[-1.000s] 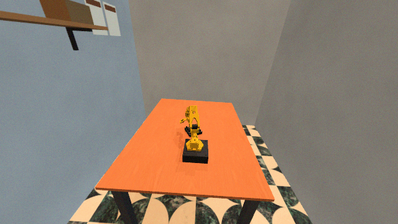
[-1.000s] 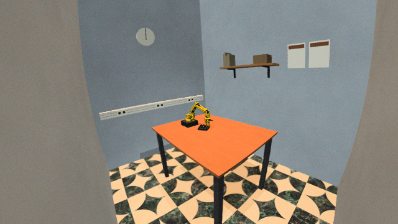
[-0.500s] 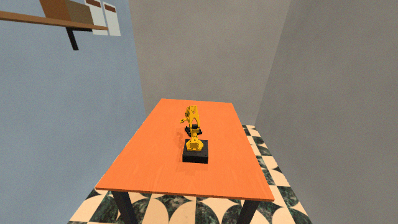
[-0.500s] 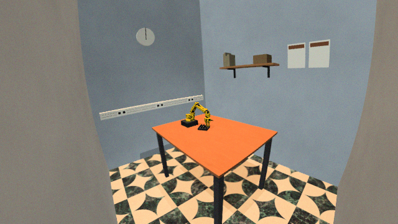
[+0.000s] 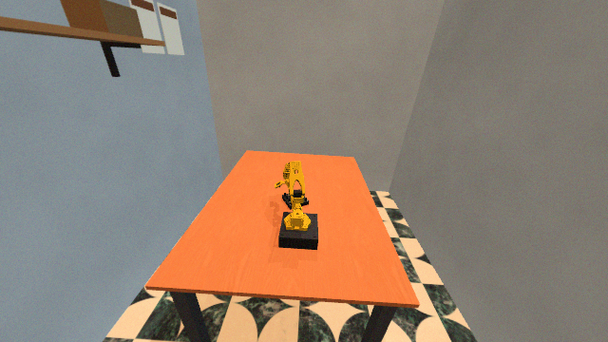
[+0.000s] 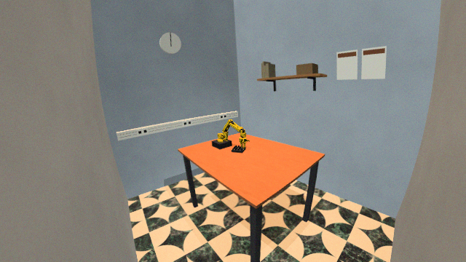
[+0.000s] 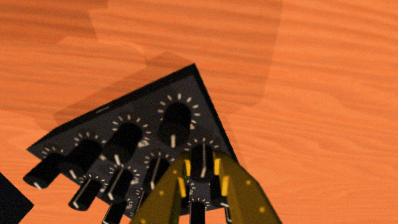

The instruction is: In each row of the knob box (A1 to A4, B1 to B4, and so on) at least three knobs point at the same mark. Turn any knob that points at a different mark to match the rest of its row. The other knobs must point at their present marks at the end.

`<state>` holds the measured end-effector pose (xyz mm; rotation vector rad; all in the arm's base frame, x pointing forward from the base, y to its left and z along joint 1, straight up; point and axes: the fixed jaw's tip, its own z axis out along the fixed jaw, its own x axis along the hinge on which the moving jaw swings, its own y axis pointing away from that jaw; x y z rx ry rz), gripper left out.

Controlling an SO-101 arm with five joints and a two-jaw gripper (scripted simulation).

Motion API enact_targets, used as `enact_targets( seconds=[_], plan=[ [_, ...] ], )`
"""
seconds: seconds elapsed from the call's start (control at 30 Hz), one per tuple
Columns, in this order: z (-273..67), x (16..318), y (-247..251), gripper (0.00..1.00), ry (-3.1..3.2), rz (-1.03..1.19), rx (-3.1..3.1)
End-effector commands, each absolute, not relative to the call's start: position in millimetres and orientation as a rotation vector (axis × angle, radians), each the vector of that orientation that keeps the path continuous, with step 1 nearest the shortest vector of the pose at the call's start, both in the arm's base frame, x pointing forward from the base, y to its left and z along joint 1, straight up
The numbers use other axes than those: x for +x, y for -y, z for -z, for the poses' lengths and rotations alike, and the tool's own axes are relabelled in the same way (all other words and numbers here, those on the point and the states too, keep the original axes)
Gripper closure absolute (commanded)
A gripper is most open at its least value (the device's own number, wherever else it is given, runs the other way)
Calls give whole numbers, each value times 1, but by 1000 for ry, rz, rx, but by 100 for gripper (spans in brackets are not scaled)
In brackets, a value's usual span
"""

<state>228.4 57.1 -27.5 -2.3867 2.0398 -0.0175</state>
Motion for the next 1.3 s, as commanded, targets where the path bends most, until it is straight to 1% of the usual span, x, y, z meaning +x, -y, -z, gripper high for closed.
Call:
enact_targets(
  seconds=[0.0,0.43,0.87,1.27],
  plan=[
    [28,226,-60,95,-2045,2,-2383],
    [28,225,-60,92,-2045,2,-2383],
    [27,225,-60,92,-2045,2,-2383],
    [17,226,-61,92,-2045,2,-2383]
  ],
)
